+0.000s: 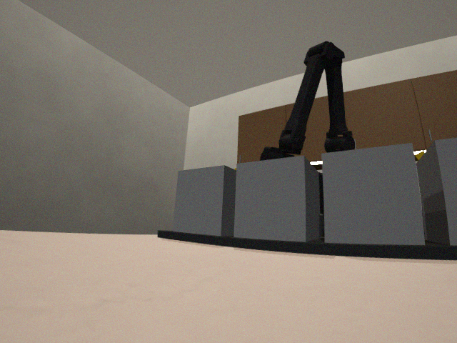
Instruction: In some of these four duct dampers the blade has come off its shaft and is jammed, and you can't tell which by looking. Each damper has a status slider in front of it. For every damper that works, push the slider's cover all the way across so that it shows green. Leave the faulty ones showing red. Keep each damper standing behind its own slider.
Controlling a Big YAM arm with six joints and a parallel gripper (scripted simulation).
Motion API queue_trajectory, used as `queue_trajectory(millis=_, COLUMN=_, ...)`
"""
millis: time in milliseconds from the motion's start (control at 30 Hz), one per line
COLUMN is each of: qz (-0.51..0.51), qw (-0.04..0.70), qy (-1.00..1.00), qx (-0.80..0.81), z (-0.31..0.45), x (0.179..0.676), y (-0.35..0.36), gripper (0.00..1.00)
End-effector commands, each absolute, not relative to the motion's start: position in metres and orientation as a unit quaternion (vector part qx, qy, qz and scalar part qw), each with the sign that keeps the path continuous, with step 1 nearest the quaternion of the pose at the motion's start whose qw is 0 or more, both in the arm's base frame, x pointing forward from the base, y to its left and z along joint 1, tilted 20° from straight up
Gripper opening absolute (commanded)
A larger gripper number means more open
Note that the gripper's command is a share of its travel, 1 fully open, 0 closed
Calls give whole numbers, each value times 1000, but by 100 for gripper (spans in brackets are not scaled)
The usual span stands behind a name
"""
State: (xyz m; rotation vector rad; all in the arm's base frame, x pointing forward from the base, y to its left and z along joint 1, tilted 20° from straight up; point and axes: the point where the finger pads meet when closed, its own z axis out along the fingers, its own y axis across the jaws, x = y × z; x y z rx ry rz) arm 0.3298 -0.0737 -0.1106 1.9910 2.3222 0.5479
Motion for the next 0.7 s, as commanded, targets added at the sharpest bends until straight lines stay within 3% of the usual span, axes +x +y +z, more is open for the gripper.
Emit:
queue_trajectory(millis=0, qz=179, qw=28, qy=745, qx=642, z=-104, x=333, y=-74, gripper=0)
queue_trajectory(millis=667, qz=180, qw=24, qy=747, qx=639, z=-103, x=331, y=-63, gripper=0)
